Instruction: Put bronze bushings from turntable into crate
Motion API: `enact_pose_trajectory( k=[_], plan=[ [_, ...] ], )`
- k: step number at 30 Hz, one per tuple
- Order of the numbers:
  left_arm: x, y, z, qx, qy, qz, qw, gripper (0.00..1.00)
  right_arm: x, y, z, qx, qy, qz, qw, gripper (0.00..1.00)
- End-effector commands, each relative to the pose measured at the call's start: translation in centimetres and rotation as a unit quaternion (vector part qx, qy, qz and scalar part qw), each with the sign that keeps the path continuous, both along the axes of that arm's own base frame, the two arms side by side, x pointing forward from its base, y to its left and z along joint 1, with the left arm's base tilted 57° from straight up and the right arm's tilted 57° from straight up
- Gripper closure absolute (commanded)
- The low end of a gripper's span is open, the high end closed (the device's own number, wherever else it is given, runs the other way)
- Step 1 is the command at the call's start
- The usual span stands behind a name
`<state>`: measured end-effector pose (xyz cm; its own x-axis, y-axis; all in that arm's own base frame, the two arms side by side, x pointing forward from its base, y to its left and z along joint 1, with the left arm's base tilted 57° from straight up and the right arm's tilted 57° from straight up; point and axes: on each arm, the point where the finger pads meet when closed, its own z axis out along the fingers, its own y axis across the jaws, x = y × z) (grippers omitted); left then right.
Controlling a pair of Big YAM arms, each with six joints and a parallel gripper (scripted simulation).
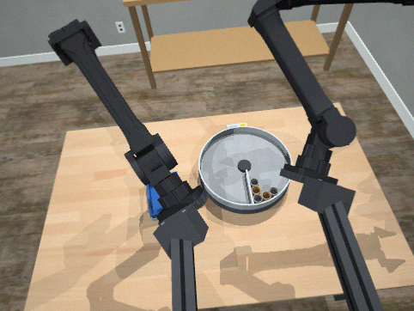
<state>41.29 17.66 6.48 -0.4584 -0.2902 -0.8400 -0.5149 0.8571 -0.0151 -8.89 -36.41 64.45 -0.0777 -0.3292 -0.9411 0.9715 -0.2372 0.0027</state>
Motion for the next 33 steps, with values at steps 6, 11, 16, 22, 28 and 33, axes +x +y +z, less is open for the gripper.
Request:
enact_pose_trajectory(
  k=[6, 11, 16, 22, 28, 33],
  plan=[
    [0.4, 0.4, -0.6, 0.003, 0.001, -0.001, 1.000, 1.00, -0.3, 1.6, 3.0, -0.026, 0.008, -0.009, 1.000, 0.00],
    [1.9, 1.6, -1.9, 0.004, 0.002, 0.001, 1.000, 1.00, -0.3, 1.6, 3.0, -0.026, 0.008, -0.009, 1.000, 0.00],
    [3.9, 2.6, -3.5, 0.004, 0.002, -0.002, 1.000, 1.00, -0.3, 1.6, 3.0, -0.026, 0.008, -0.009, 1.000, 0.00],
    [4.6, 3.1, -4.1, 0.003, 0.001, 0.000, 1.000, 1.00, -0.3, 1.6, 3.0, -0.026, 0.008, -0.009, 1.000, 0.00],
    [3.8, 2.6, -4.7, -0.001, 0.011, -0.001, 1.000, 1.00, -0.3, 1.6, 3.0, -0.026, 0.008, -0.009, 1.000, 0.00],
    [3.8, 2.6, -4.7, -0.001, 0.011, -0.001, 1.000, 1.00, -0.3, 1.6, 3.0, -0.026, 0.008, -0.009, 1.000, 0.00]
  ],
)
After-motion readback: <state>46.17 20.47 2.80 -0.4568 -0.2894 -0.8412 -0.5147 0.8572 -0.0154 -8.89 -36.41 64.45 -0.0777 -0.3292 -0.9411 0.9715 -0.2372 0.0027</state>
